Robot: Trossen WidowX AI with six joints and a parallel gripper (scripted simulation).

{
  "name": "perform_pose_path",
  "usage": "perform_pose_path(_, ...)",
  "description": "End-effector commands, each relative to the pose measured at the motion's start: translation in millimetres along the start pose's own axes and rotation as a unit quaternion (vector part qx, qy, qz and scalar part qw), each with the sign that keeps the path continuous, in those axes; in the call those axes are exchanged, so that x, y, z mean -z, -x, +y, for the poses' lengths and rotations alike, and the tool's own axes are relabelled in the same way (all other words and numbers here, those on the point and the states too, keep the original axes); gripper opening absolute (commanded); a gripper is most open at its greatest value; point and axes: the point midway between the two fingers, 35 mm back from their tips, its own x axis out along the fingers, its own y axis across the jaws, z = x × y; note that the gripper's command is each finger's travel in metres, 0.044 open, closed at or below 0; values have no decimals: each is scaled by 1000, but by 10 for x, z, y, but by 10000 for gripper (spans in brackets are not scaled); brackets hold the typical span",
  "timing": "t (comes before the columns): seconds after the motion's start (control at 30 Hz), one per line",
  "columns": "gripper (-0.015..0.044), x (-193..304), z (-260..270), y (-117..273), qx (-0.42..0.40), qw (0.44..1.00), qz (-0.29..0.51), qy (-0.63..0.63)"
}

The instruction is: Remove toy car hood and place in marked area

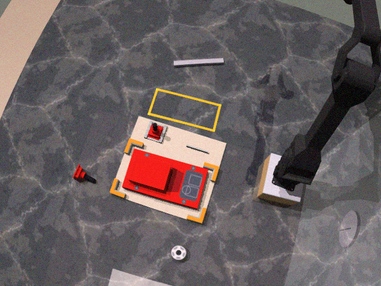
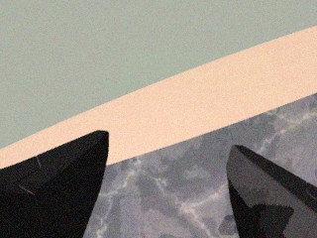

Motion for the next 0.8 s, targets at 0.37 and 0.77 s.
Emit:
perform_pose_path(0.37,440,719,625,-18,-38,994,70,72)
perform_pose_path(0.77,440,1736,1221,120,-85,966,154,190)
